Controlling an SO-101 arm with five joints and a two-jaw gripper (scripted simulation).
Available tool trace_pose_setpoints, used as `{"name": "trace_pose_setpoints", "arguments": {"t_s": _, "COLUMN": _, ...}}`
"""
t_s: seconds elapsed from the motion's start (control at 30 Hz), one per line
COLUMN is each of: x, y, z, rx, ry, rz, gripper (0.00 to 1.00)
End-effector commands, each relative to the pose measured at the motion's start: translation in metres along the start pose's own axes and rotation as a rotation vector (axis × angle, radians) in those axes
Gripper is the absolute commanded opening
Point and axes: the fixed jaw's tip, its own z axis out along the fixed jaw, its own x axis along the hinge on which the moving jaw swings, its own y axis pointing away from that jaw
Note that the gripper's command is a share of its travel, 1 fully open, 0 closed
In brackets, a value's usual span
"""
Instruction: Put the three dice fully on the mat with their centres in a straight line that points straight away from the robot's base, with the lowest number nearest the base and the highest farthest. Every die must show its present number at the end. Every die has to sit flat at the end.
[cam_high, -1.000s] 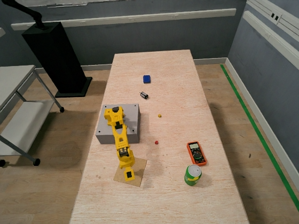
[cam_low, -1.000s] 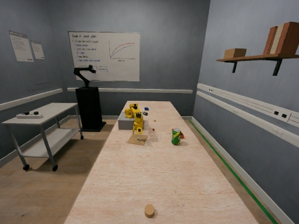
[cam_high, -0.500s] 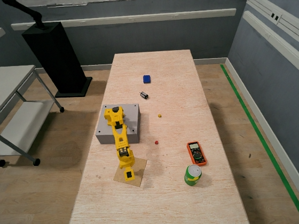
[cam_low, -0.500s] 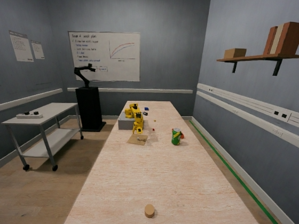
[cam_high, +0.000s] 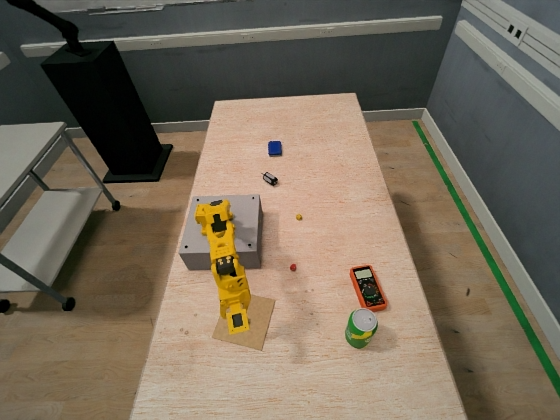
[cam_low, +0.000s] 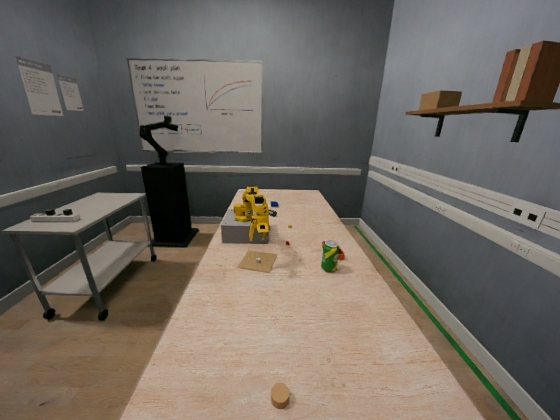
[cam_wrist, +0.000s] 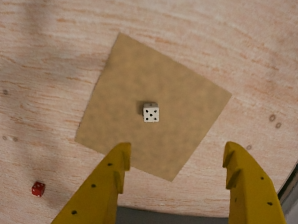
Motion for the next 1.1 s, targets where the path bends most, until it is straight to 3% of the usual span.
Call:
{"name": "trace_pose_setpoints", "arguments": {"t_s": 0.0, "x": -0.017, "y": -0.001, "z": -0.034, "rx": -0.005, "ry": -0.127, "rz": 0.000, "gripper": 0.26}}
{"name": "trace_pose_setpoints", "arguments": {"t_s": 0.13, "x": -0.026, "y": -0.001, "z": -0.057, "rx": -0.008, "ry": -0.214, "rz": 0.000, "gripper": 0.25}}
{"name": "trace_pose_setpoints", "arguments": {"t_s": 0.27, "x": -0.029, "y": -0.001, "z": -0.068, "rx": -0.010, "ry": -0.253, "rz": 0.000, "gripper": 0.25}}
{"name": "trace_pose_setpoints", "arguments": {"t_s": 0.7, "x": -0.028, "y": 0.005, "z": -0.069, "rx": -0.016, "ry": -0.251, "rz": -0.020, "gripper": 0.25}}
{"name": "trace_pose_setpoints", "arguments": {"t_s": 1.07, "x": -0.020, "y": 0.042, "z": -0.067, "rx": -0.052, "ry": -0.224, "rz": -0.157, "gripper": 0.25}}
